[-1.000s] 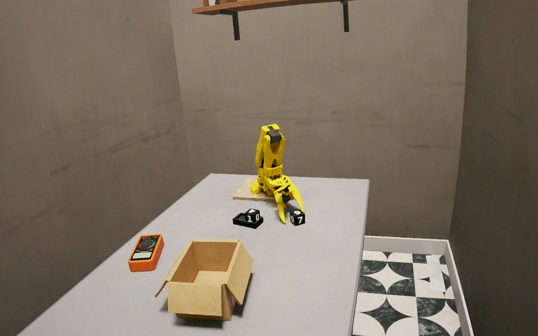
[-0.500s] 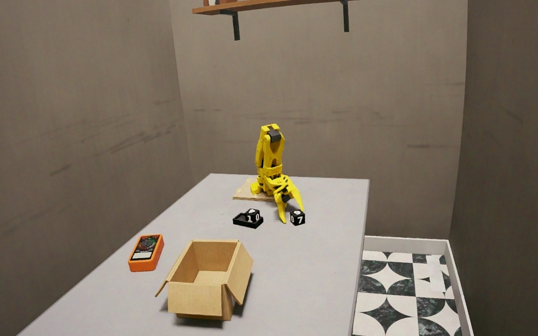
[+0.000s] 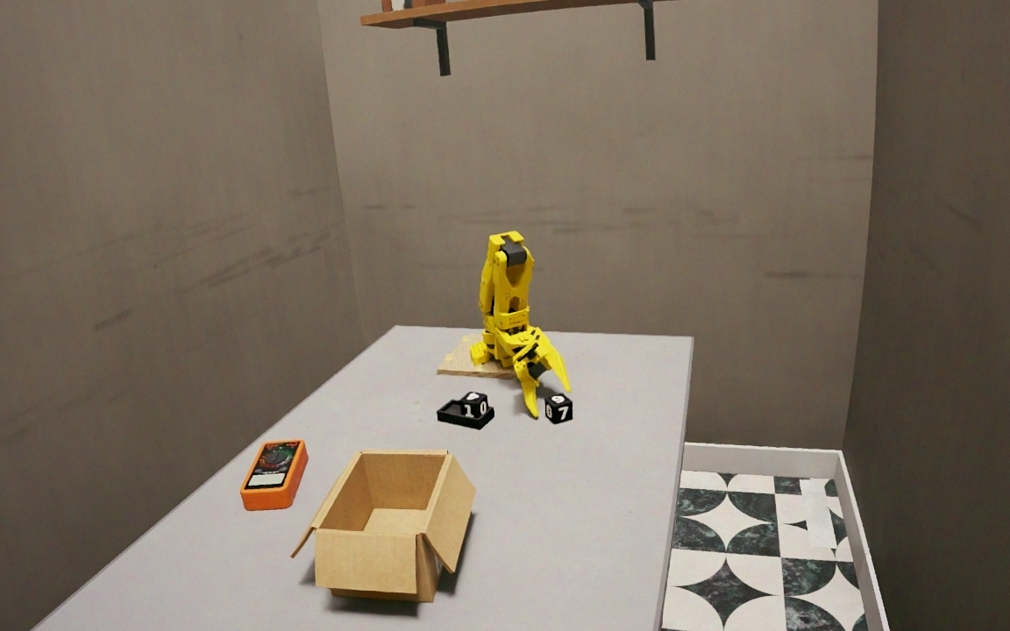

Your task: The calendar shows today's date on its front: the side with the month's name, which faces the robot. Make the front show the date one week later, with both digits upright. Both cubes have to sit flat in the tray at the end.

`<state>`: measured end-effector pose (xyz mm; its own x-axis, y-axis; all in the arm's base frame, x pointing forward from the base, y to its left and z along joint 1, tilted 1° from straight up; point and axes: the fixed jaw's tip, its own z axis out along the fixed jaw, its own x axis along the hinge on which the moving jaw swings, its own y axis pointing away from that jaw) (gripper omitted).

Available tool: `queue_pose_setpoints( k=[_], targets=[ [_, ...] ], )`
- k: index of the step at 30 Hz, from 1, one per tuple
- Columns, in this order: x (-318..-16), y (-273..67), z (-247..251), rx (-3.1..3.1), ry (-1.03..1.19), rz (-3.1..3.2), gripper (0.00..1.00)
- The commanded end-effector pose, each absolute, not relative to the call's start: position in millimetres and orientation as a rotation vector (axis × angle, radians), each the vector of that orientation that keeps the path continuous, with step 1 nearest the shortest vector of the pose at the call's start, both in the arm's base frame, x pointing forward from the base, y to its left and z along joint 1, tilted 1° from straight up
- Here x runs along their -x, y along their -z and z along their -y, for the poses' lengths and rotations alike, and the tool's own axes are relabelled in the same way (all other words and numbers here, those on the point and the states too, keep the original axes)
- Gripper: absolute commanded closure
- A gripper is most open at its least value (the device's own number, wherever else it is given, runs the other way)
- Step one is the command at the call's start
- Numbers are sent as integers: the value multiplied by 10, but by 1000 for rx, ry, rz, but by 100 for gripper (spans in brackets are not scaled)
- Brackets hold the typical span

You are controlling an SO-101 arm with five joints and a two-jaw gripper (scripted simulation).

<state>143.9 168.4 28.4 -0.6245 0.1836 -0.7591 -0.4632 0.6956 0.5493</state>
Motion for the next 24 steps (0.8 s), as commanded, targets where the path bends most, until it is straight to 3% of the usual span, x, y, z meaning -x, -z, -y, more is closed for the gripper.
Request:
queue_pose_setpoints(
  k=[1, 19, 24],
  targets=[
    [-1437, -578, -1705, 76, -1160, -1954, 65],
    [-1446, -588, -1717, 65, -1168, -1953, 65],
    [-1482, -778, -1756, -47, -1289, -1881, 65]
  ],
)
